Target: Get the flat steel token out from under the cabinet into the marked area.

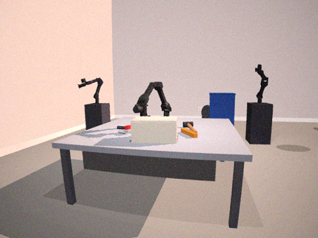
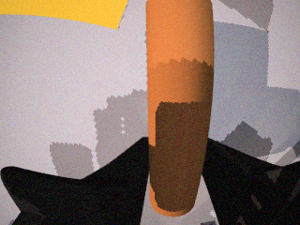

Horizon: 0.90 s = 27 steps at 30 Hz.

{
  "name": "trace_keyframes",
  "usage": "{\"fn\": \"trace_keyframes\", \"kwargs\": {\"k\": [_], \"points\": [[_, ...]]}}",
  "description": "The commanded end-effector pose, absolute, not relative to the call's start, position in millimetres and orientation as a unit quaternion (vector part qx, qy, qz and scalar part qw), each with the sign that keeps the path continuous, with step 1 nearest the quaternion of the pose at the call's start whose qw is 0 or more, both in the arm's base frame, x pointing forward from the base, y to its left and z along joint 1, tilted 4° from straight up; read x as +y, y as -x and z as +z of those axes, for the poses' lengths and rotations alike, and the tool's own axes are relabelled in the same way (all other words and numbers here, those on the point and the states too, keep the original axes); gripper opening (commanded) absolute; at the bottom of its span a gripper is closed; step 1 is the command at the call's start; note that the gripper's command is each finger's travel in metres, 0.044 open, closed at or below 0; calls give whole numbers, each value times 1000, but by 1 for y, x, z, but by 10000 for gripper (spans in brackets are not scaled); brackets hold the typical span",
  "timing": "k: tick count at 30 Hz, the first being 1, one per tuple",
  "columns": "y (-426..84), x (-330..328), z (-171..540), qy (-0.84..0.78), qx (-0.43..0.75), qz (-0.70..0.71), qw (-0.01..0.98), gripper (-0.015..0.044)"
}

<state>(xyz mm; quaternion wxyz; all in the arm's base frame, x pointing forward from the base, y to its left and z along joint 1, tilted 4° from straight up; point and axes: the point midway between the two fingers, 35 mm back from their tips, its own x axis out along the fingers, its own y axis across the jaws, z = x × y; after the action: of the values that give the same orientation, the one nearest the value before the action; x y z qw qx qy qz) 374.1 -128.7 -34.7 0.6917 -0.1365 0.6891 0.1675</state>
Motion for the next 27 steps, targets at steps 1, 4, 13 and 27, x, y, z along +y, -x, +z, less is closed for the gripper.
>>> {"fn": "trace_keyframes", "kwargs": {"k": [1,4,13,27], "points": [[-380,-126,-35,136,689,167,692,0],[-383,-125,-34,136,689,167,692,0],[-392,-121,-34,136,688,167,693,0],[-406,-114,-33,136,688,167,693,0]]}}
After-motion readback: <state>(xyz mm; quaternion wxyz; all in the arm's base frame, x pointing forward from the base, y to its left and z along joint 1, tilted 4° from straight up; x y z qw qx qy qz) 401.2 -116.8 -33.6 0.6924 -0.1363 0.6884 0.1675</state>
